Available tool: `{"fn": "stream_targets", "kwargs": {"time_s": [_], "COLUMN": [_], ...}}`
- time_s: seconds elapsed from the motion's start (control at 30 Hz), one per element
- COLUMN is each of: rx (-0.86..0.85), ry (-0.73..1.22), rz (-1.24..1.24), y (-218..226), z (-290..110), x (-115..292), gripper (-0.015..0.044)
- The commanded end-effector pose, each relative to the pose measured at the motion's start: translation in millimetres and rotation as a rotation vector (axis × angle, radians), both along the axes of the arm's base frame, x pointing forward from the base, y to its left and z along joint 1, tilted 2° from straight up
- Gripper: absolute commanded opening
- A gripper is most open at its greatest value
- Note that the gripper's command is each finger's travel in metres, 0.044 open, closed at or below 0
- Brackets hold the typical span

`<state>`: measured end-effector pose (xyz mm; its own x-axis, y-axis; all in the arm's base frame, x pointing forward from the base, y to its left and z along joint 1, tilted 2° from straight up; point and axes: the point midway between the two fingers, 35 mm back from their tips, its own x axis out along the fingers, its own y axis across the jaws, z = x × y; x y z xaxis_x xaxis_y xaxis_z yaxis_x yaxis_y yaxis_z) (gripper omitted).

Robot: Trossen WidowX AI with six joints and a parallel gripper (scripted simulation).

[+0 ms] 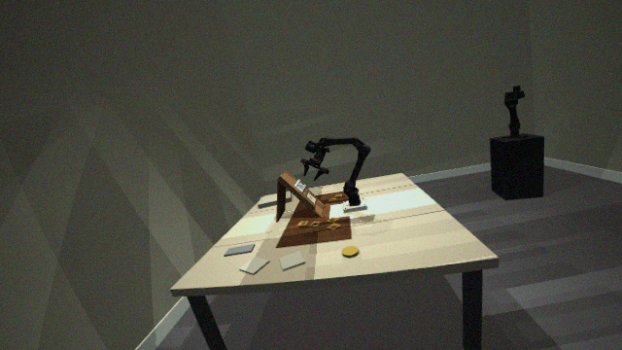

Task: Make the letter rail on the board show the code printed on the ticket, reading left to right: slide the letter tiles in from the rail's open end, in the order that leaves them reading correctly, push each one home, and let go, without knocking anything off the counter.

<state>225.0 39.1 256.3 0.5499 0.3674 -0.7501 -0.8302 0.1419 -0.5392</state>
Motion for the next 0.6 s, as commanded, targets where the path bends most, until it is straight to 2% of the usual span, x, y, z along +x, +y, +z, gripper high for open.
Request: {"fn": "stream_targets", "kwargs": {"time_s": [0.0,0.33,0.57], "rx": [0.044,0.107,0.109], "ry": [0.1,0.227,0.274], "rz": [-0.033,-0.1,-0.085], "y": [28.7,98.7,166.9], "z": [-17.4,-43.2,-64.9], "x": [10.7,18.5,21.0], "gripper": [0.034,0.034,0.034]}}
